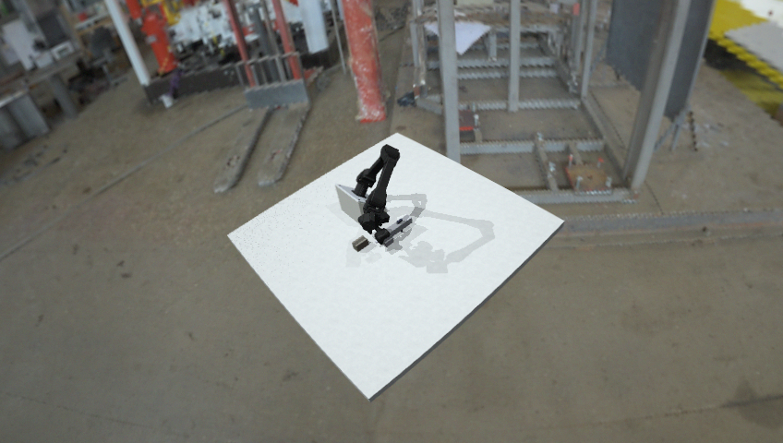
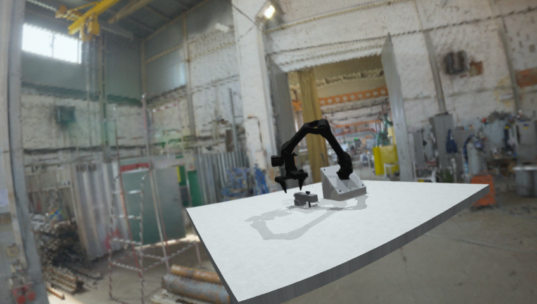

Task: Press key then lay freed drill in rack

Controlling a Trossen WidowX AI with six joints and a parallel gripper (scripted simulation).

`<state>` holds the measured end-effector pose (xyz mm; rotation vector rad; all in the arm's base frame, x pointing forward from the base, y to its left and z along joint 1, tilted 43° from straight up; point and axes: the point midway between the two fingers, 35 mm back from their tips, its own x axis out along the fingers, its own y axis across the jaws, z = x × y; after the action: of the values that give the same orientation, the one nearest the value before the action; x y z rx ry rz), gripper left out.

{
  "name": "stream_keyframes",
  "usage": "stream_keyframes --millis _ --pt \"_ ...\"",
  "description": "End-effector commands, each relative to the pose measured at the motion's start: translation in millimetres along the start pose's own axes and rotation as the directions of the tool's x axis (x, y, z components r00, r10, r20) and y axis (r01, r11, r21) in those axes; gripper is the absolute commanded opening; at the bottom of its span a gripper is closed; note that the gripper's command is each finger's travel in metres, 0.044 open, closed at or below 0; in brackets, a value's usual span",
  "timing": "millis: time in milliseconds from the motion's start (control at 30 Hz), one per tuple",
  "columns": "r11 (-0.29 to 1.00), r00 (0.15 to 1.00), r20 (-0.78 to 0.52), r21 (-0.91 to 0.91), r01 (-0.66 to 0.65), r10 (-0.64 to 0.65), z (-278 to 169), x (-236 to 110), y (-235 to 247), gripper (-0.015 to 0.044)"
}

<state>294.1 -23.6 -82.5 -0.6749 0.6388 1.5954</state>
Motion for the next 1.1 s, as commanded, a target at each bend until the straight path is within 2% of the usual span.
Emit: stream_keyframes --millis 0,467,1067 --pt "0.997 1.0 -0.005 -0.082 -0.004 0.003 -8.0 5.5 3.3 0.044" --pt "0.997 1.0 -0.005 -0.082 -0.004 0.003 -7.6 7.2 3.2 0.044" --pt "0.997 1.0 -0.004 -0.081 -0.003 0.003 0.0 35.5 2.8 0.044"
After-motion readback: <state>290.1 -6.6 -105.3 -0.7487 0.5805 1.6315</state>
